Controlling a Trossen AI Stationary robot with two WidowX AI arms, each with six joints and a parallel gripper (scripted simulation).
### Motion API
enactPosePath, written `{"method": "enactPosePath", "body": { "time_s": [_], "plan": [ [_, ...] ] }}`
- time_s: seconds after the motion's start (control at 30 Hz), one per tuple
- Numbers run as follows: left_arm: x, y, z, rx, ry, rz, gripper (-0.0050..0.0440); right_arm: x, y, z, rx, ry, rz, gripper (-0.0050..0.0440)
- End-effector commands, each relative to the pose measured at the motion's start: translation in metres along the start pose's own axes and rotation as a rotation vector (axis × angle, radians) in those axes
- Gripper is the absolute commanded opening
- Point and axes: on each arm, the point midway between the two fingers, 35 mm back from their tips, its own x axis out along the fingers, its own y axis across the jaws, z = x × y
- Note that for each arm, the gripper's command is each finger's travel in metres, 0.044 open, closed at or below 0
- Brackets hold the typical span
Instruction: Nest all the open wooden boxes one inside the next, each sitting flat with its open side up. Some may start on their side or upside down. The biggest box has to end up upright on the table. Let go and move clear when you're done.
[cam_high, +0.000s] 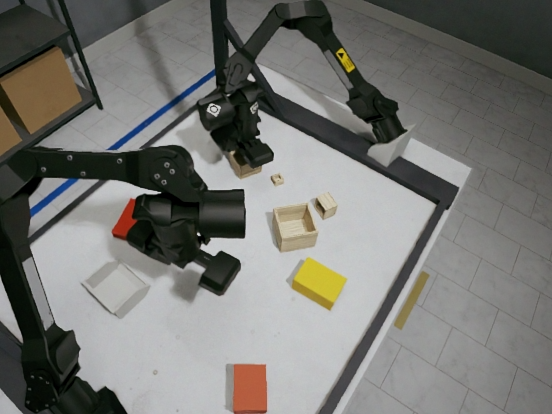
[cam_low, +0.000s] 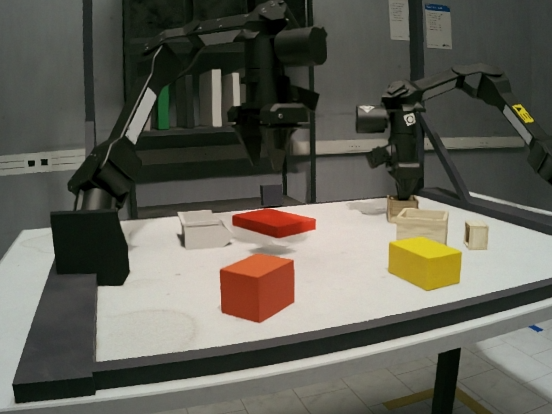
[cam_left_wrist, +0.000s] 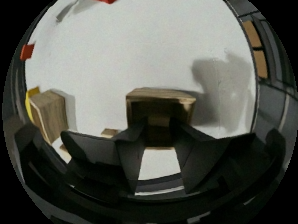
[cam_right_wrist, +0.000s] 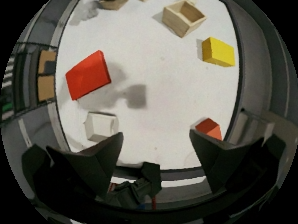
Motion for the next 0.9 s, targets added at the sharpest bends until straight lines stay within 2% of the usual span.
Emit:
{"method": "enactPosePath", "body": {
  "time_s": [0.0, 0.07, 0.5, 0.73, 0.87],
  "plan": [
    [-0.003, -0.003, 0.001, 0.008, -0.013, 0.003, 0.0216, -0.001, 0.001, 0.001, -0.008, -0.003, -0.003, 0.0400],
    [-0.003, -0.003, 0.001, 0.008, -0.013, 0.003, 0.0264, -0.001, 0.001, 0.001, -0.008, -0.003, -0.003, 0.0400],
    [-0.003, -0.003, 0.001, 0.008, -0.013, 0.003, 0.0264, -0.001, 0.001, 0.001, -0.008, -0.003, -0.003, 0.0400],
    [-0.016, 0.000, 0.004, 0.009, -0.013, 0.005, 0.0264, -0.001, 0.001, 0.001, -0.008, -0.003, -0.003, 0.0400],
    [-0.035, 0.000, 0.004, 0.008, -0.013, 0.004, 0.0264, -0.001, 0.001, 0.001, -0.008, -0.003, -0.003, 0.0400]
  ]
}}
